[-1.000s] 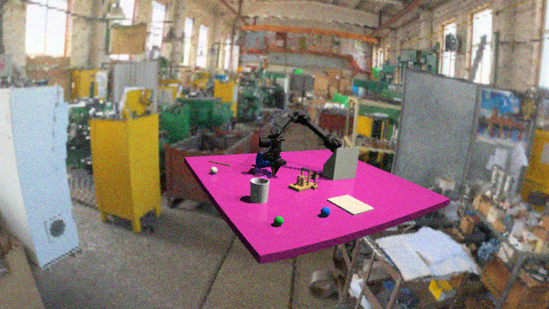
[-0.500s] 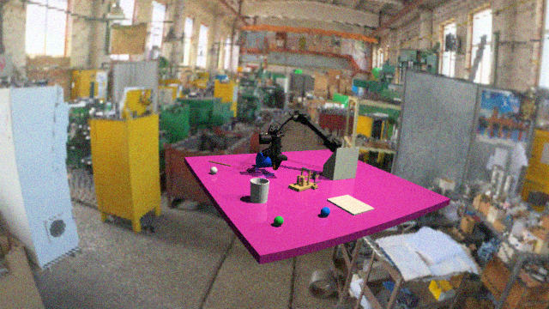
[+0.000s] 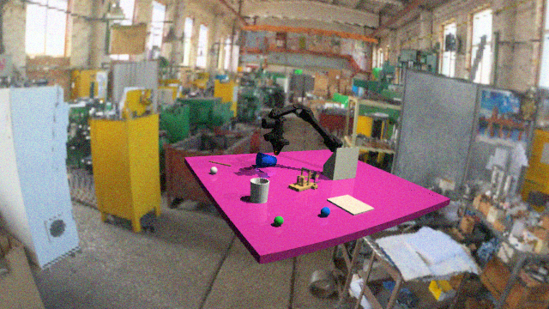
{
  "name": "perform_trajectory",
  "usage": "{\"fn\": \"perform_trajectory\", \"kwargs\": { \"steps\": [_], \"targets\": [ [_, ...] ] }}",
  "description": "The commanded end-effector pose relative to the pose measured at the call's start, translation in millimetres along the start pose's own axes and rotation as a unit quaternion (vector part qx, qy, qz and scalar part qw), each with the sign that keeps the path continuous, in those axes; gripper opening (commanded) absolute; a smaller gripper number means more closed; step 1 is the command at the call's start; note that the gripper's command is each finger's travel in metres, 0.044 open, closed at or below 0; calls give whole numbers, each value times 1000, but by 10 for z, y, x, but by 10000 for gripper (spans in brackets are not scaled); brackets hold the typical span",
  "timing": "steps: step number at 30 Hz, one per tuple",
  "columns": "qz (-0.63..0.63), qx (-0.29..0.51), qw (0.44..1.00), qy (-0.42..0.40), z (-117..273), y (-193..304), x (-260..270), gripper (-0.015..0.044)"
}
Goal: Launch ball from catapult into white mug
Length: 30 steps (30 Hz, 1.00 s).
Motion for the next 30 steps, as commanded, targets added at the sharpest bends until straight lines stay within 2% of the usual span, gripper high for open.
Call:
{"fn": "perform_trajectory", "kwargs": {
  "steps": [1,3,13,21,30],
  "targets": [
    [-6,-2,1000,2,73,16,-37,0],
    [-1,1,1000,0,63,21,41,0],
    [60,58,996,-22,-82,290,1111,0],
    [101,112,988,-13,-198,713,1793,0],
    [132,166,977,20,-325,1239,2311,0]
  ]
}}
Point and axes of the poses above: the point midway between the two fingers, 35 mm back from their tips, its own z axis back along the fingers, its own x axis across the jaws, y = z × x, the point moved 1 cm from there along z, back along the fingers, and after that the axes turned 1 degree about -z, right-handed, at the moved point
